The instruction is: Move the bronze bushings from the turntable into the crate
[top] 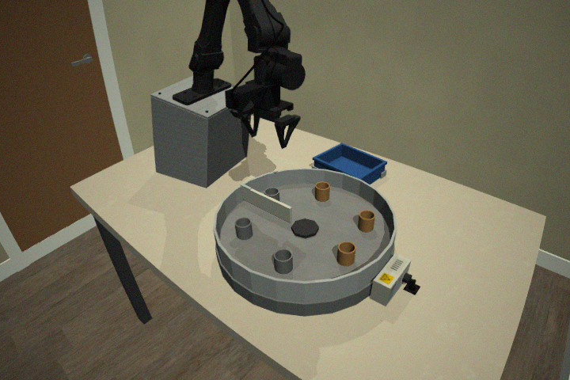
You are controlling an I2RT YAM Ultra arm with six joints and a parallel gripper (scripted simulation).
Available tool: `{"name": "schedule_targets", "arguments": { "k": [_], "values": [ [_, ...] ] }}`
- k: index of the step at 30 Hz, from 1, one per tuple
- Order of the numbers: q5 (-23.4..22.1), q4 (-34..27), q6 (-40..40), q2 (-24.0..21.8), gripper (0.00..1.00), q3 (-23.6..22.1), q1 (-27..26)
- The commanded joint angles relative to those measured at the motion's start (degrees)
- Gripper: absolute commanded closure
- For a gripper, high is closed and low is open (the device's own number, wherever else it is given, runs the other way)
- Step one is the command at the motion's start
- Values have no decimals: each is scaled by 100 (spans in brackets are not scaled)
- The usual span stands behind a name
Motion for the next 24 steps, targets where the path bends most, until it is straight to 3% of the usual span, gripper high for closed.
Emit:
{"name": "schedule_targets", "arguments": {
  "k": [1,12,13,24],
  "values": [
    [-227,136,11,-149,0,1,50],
    [-156,96,16,-147,0,6,43],
    [-156,96,16,-147,89,6,43],
    [-156,96,16,-147,89,6,43]
  ]
}}
